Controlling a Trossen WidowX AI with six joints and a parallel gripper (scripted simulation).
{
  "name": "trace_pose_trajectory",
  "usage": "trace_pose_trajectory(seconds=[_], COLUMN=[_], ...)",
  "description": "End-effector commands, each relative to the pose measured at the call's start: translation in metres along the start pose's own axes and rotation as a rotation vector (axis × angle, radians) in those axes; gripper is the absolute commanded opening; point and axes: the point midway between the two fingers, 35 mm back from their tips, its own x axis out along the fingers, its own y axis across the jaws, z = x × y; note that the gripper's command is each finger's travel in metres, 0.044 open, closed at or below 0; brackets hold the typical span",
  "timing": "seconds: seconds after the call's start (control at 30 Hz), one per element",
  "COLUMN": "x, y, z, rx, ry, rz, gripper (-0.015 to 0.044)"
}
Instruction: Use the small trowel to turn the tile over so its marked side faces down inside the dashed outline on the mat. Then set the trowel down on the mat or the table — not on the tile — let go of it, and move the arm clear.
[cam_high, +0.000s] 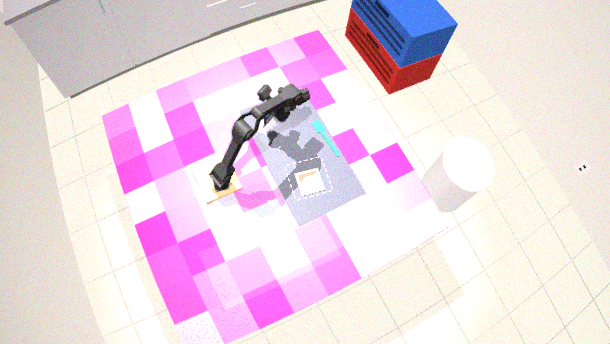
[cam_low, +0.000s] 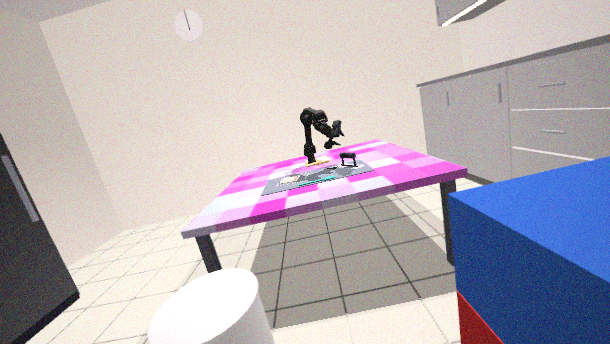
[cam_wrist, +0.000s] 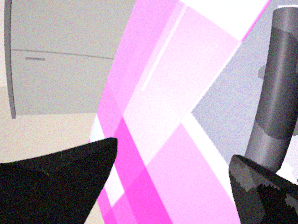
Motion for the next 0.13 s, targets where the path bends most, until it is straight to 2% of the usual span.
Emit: trace_pose_trajectory(seconds=[0.0, 0.1], x=[-0.0004, -0.0004], y=[0.0003, 0.0003], z=[-0.0001, -0.0001], rx=[0.004, 0.004], ry=[-0.001, -0.001], rz=[0.001, 0.001], gripper=[0.0300, 0.0300])
